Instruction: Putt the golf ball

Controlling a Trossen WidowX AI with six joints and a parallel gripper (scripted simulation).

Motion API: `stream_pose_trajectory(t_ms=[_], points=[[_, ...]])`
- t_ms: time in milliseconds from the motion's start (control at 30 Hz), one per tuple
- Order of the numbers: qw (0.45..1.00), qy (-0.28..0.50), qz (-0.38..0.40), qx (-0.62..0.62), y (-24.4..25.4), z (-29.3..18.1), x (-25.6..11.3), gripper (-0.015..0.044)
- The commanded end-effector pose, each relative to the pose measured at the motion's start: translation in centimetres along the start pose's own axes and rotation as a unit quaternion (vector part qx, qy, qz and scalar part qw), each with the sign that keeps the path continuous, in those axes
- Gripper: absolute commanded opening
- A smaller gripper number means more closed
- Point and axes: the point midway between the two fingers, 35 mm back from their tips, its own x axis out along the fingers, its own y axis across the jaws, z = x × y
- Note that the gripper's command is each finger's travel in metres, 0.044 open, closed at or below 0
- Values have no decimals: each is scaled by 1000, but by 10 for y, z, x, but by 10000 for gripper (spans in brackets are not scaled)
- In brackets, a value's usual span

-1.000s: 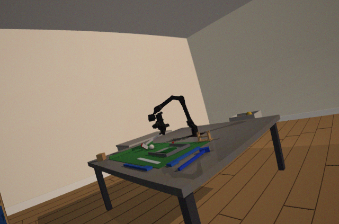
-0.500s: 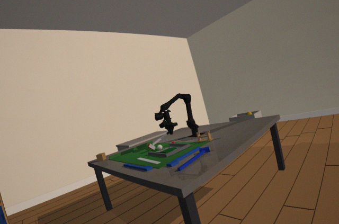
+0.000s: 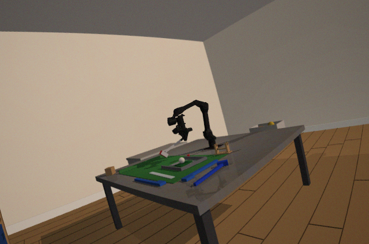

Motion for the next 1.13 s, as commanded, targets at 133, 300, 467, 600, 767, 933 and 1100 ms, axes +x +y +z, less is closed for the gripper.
stream_pose_trajectory(t_ms=[133,300,467,600,767,933,1100], points=[[1000,-2,0,0,0,0,-5,0],[1000,-2,0,0,0,0,-5,0],[1000,-2,0,0,0,0,-5,0],[1000,-2,0,0,0,0,-5,0],[1000,-2,0,0,0,0,-5,0],[1000,-2,0,0,0,0,-5,0],[1000,-2,0,0,0,0,-5,0]])
